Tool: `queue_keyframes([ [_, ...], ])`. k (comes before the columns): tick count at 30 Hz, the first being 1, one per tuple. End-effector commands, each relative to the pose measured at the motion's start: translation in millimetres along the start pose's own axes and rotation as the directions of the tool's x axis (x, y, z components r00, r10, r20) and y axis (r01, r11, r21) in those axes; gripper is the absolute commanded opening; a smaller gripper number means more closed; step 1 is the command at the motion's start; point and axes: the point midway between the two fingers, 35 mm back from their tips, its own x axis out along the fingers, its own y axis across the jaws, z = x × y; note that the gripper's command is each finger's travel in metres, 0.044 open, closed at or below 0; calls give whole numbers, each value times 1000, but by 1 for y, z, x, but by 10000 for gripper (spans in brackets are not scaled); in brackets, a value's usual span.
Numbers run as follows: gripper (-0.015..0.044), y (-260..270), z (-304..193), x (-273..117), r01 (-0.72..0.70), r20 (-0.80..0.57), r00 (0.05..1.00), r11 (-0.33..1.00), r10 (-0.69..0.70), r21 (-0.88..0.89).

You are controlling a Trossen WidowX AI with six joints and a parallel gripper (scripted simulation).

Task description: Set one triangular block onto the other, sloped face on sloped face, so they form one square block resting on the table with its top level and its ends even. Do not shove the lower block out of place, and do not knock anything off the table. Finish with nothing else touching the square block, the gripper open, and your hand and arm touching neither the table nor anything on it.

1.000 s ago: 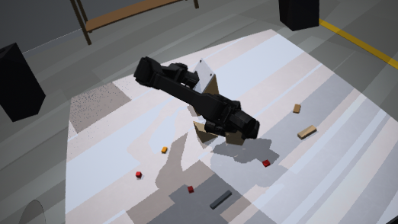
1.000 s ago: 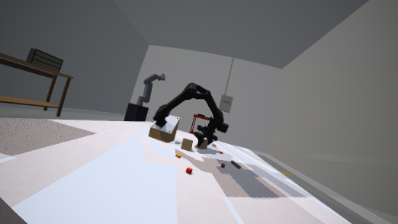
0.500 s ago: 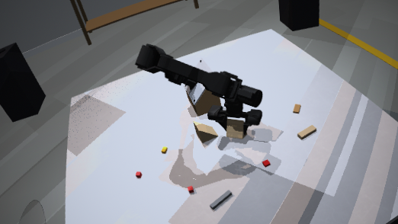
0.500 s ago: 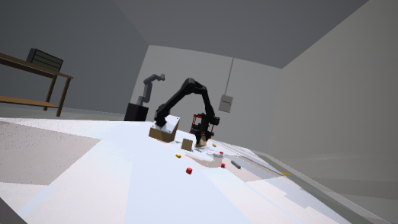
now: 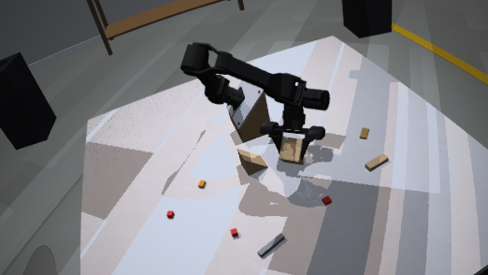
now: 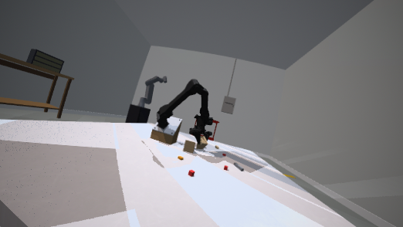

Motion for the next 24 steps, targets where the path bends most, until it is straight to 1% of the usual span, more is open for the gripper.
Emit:
queue_keyframes([
  [1, 0, 2, 8, -5, 3, -123, 992, 1000, -3, -2],
  [10, 0, 2, 24, -9, 2, -352, 936, 1000, -2, -2],
  [12, 0, 2, 27, -9, 0, -384, 923, 1000, 0, -1],
  [13, 26, 4, 23, -7, -9, -311, 950, 1000, 8, -3],
  [24, 315, 4, 23, -7, -9, -311, 950, 1000, 8, -3],
])
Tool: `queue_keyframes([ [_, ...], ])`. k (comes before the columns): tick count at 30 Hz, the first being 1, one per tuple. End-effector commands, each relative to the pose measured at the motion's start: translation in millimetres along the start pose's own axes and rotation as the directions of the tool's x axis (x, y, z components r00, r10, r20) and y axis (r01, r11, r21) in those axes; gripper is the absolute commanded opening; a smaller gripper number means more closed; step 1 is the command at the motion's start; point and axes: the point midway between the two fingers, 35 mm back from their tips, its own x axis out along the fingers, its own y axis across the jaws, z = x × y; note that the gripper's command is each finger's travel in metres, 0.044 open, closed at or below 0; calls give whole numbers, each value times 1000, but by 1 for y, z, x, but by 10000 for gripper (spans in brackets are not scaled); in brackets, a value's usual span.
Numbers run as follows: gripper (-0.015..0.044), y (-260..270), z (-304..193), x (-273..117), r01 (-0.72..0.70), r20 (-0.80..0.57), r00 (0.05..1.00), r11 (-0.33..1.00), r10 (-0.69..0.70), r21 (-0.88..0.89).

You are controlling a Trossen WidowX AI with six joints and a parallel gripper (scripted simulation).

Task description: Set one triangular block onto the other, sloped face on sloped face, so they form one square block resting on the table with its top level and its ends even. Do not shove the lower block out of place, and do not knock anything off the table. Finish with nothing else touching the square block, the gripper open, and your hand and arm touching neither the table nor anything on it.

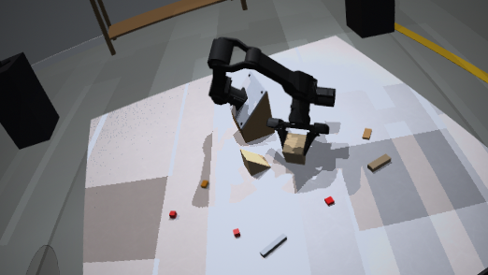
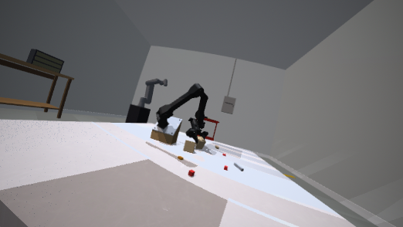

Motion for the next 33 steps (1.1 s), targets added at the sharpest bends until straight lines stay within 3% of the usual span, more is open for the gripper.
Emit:
queue_keyframes([
  [1, 341, 1, 1, 0, -1, 5, 1000, 1000, 1, -5],
  [5, 440, 1, 1, 0, -1, 5, 1000, 1000, 1, -5],
  [17, 440, 0, 0, -1, 0, 5, 1000, 1000, 0, -5],
  [26, 440, -1, -65, -65, 6, 7, 1000, 1000, -6, -1],
  [33, 440, 0, -72, -70, 3, 4, 1000, 1000, -3, 0],
])
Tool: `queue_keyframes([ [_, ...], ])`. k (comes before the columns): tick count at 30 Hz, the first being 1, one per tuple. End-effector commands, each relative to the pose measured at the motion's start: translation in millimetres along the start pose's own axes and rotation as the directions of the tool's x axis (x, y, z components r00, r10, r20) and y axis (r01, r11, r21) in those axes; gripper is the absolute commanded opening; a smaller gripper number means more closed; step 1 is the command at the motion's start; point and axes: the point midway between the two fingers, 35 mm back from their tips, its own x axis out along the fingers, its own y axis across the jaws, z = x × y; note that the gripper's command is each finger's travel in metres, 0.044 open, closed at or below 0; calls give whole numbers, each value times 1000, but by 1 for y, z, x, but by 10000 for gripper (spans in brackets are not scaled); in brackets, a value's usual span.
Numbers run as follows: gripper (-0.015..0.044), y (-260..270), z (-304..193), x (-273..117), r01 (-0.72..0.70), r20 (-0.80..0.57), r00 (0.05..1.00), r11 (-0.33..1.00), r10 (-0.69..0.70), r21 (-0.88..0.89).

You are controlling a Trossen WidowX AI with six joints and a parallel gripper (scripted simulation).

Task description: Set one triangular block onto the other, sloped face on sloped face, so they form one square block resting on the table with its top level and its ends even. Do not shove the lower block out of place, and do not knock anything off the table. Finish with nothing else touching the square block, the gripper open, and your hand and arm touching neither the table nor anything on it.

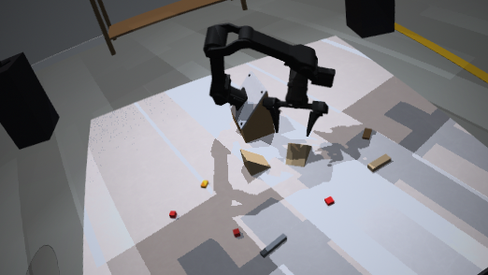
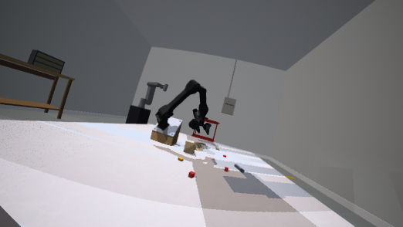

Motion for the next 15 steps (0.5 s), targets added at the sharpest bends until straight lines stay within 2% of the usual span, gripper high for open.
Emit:
queue_keyframes([
  [1, 440, 1, -15, -15, -4, 0, 1000, 1000, 4, 16],
  [6, 440, -2, -1, -16, 9, 0, 1000, 1000, -9, 13],
  [12, 440, -2, 94, -50, 11, 22, 1000, 1000, -12, 18],
  [15, 440, 0, 104, -53, 9, 21, 1000, 1000, -9, 20],
])
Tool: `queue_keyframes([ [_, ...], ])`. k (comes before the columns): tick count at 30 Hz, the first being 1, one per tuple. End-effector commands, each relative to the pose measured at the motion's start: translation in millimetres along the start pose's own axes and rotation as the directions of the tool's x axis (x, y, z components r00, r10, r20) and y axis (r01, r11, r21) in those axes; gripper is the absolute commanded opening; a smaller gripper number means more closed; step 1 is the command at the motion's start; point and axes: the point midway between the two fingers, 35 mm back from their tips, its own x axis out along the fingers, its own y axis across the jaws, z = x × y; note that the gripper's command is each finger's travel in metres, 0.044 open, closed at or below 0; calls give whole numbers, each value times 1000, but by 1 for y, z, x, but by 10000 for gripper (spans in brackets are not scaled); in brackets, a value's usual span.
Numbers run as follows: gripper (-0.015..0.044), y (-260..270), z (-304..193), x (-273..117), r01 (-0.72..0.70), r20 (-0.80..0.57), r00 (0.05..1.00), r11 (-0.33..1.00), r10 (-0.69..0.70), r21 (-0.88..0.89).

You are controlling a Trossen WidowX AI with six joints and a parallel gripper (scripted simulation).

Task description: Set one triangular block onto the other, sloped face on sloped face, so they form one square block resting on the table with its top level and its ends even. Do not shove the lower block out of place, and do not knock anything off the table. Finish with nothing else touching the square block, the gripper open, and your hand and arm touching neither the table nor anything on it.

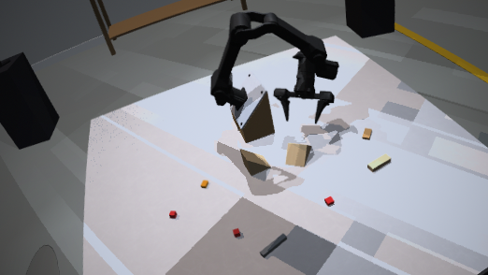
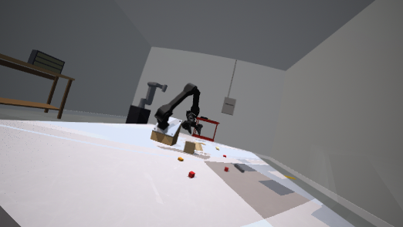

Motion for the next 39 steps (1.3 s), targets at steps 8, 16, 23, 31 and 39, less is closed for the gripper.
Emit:
queue_keyframes([
  [8, 440, -1, 23, 13, 2, 23, 1000, 1000, -3, 12],
  [16, 440, -4, 24, 65, 12, 26, 1000, 1000, -13, 12],
  [23, 440, 5, 21, 98, -16, 0, 1000, 1000, 16, 16],
  [31, 440, 5, 21, 98, -16, 0, 1000, 1000, 16, 16],
  [39, 440, 5, 21, 98, -16, 0, 1000, 1000, 16, 16],
])
